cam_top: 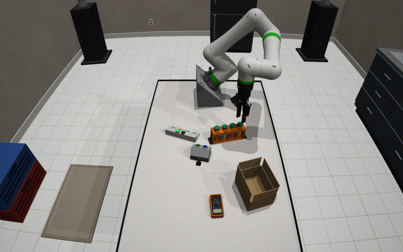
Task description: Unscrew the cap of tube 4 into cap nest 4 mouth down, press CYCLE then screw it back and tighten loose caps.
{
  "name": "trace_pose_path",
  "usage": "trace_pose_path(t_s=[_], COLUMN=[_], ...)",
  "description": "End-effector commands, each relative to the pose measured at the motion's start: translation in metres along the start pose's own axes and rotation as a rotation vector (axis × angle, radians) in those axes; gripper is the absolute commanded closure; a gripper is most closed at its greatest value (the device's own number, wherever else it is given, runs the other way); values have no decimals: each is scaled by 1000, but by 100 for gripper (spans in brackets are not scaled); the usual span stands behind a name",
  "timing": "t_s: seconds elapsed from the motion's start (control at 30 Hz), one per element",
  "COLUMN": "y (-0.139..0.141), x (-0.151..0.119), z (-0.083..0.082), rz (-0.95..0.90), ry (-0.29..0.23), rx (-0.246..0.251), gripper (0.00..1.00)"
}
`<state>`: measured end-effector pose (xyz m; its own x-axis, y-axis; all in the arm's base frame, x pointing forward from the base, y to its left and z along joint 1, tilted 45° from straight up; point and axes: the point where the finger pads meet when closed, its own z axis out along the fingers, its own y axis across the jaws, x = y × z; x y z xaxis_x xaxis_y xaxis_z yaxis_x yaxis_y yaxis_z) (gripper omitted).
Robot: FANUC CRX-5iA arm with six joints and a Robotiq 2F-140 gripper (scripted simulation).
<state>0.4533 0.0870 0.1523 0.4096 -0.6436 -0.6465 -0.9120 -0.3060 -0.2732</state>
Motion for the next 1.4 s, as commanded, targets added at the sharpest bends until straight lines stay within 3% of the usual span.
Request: trace_pose_path(t_s=[0.0, 0.43, 1.37], y=[0, 0, 0], x=[0, 0, 0], z=[2, 35, 45], rz=[0, 0, 0], ry=[2, 2, 2], rx=[1, 1, 1], gripper=[59, 59, 59])
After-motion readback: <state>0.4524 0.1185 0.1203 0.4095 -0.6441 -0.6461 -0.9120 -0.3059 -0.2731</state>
